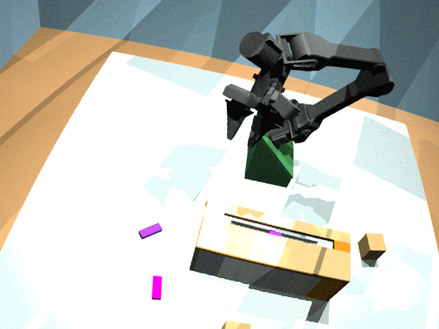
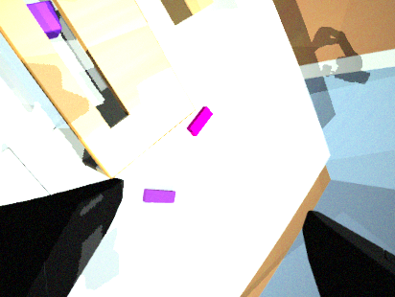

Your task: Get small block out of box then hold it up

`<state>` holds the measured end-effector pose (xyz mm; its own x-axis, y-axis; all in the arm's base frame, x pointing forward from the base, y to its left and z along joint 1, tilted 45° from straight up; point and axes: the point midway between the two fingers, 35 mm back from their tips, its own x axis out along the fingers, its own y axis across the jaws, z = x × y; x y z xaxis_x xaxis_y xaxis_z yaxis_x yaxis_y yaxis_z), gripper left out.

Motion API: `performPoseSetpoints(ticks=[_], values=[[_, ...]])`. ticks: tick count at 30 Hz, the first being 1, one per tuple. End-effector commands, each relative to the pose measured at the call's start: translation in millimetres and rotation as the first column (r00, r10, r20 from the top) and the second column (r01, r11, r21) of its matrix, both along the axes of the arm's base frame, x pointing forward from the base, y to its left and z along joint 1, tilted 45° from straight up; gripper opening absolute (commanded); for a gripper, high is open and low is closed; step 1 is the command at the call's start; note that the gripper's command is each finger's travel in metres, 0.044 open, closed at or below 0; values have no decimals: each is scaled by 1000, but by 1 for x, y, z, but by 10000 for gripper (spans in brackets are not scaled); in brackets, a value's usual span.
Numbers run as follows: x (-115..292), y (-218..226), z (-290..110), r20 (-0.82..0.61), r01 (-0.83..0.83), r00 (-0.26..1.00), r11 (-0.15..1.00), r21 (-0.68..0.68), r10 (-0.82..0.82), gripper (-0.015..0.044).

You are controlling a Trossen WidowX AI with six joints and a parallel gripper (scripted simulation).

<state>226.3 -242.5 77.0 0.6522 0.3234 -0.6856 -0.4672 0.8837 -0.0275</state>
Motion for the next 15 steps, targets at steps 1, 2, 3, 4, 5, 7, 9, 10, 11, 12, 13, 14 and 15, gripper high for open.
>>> performPoseSetpoints(ticks=[1, 2, 3, 4, 5, 7, 9, 10, 11, 12, 13, 14, 15], values=[[33, 60, 1, -87, -227, 971, 973, -27, 224, 400], [39, 73, 1, -106, -279, 956, 960, -35, 274, 400], [44, 87, 2, -124, -330, 938, 943, -42, 323, 400], [48, 101, 2, -143, -380, 918, 924, -50, 370, 400], [51, 114, 3, -161, -429, 895, 902, -57, 416, 400], [55, 141, 4, -198, -523, 842, 849, -72, 502, 400], [57, 168, 5, -234, -612, 779, 786, -85, 581, 400], [57, 181, 6, -252, -654, 745, 751, -92, 618, 400], [56, 194, 7, -270, -694, 708, 713, -99, 652, 400], [55, 207, 7, -288, -732, 670, 673, -105, 684, 400], [53, 219, 8, -306, -767, 631, 631, -112, 713, 400], [50, 231, 9, -324, -801, 590, 587, -118, 740, 400], [48, 241, 10, -339, -827, 555, 549, -123, 760, 400]])
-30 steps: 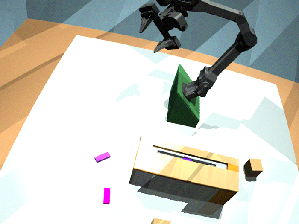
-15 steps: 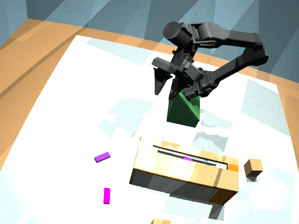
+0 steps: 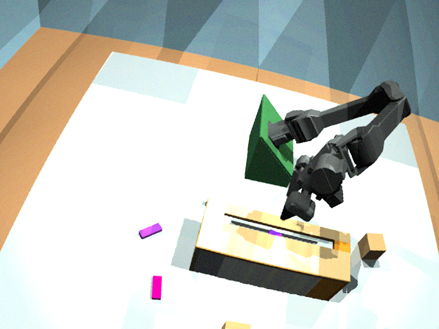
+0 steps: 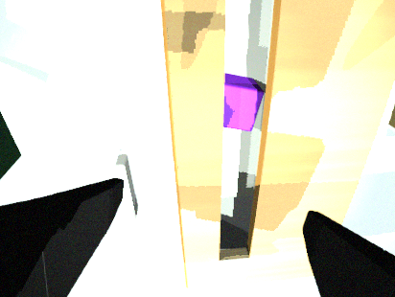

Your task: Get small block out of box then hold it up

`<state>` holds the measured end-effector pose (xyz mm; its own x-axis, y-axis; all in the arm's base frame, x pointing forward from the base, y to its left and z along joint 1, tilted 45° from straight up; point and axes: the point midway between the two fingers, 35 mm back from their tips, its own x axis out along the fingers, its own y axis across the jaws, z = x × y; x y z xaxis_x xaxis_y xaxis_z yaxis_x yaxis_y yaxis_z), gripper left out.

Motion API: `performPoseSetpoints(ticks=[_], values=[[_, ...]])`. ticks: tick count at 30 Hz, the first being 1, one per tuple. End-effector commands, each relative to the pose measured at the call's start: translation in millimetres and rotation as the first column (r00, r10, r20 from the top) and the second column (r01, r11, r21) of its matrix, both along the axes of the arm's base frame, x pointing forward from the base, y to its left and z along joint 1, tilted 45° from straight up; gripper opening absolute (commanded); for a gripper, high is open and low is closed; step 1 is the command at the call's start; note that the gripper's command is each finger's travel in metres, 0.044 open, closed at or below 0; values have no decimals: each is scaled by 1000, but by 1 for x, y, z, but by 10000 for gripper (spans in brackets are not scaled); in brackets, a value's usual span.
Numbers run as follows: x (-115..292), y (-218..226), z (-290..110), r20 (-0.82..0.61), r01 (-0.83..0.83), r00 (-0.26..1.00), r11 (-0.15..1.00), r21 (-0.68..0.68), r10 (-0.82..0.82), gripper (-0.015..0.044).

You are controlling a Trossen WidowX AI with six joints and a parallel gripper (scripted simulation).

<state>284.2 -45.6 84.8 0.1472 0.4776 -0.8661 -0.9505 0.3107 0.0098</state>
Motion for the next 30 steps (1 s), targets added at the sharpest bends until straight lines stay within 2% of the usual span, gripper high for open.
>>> performPoseSetpoints(ticks=[1, 30], values=[[-12, 50, 2, -41, -222, 975, 972, -74, 219, 400], [-8, 73, -16, -42, -230, 973, 970, -79, 228, 400]])
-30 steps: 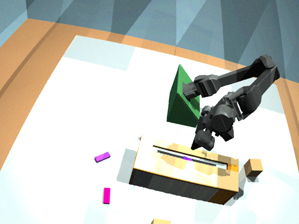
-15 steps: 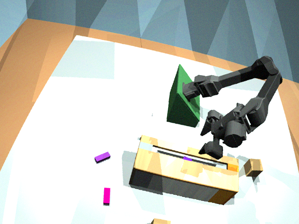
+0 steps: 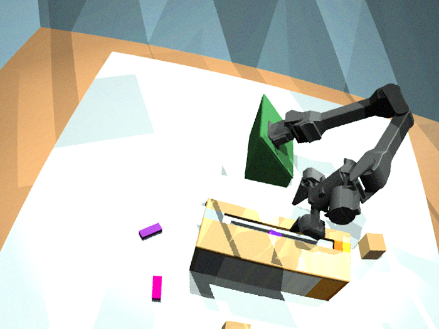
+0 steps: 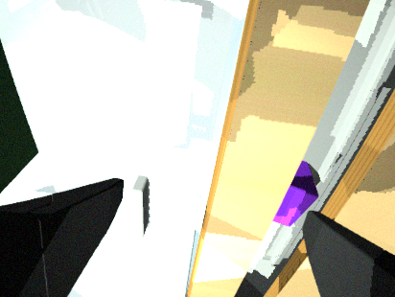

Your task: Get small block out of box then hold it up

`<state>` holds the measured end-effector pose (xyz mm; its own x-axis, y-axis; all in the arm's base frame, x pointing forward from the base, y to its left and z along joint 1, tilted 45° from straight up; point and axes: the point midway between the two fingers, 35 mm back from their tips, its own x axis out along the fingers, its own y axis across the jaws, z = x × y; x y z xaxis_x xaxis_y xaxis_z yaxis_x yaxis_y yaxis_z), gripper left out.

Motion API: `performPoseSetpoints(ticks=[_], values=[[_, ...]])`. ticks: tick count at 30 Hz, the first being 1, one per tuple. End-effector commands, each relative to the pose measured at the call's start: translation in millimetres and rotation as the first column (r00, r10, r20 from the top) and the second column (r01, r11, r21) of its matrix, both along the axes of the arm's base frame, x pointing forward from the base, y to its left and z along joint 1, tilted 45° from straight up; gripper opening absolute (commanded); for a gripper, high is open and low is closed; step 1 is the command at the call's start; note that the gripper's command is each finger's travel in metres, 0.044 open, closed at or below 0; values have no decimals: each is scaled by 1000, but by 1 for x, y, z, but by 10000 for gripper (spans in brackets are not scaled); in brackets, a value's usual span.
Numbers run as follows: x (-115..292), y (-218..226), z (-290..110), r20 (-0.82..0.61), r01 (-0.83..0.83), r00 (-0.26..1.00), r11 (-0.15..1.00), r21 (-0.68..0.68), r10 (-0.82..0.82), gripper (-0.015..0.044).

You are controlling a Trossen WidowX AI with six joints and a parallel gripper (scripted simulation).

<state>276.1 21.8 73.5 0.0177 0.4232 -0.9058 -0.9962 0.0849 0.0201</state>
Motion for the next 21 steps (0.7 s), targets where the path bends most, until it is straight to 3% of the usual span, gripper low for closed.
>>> performPoseSetpoints(ticks=[1, 21], values=[[0, 7, -6, -5, 1, 1000, 1000, -1, -1, 400], [0, 33, -26, -5, 1, 1000, 1000, 1, -1, 400]])
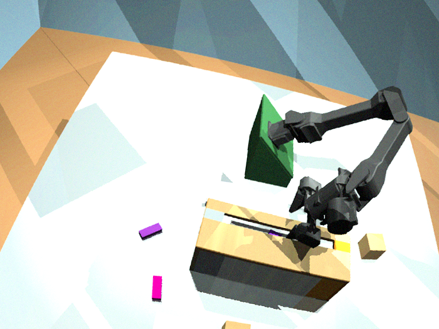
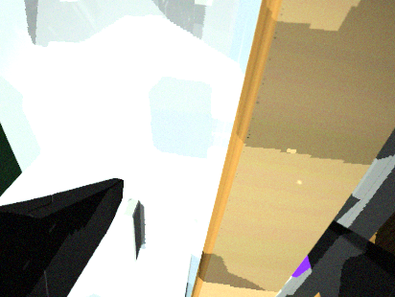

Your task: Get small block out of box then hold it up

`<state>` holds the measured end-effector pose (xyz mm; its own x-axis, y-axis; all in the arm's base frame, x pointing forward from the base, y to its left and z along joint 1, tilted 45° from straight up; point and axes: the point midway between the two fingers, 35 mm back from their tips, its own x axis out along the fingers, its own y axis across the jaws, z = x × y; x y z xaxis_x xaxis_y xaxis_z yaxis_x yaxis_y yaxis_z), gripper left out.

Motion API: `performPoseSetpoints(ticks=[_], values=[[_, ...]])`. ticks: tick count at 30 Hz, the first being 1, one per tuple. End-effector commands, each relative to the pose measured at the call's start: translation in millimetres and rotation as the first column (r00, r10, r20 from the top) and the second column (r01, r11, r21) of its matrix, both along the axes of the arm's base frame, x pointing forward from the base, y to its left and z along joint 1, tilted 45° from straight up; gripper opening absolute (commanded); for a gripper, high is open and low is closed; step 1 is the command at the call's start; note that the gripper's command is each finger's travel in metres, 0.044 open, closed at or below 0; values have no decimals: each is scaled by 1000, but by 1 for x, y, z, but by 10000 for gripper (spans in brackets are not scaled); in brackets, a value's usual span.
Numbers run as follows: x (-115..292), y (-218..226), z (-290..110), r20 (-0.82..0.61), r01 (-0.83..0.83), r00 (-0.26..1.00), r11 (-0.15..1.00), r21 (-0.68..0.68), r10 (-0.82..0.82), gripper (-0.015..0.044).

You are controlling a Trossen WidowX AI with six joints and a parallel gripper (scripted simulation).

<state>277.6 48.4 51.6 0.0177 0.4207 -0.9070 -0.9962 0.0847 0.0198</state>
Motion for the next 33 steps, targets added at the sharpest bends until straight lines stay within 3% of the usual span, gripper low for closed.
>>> performPoseSetpoints(ticks=[1, 11, 33], values=[[-1, 8, -5, -5, 1, 1000, 1000, 4, -1, 400], [-3, 20, -15, -5, 1, 1000, 1000, 6, -1, 400], [-5, -16, -42, -5, 2, 1000, 1000, 0, -2, 400]])
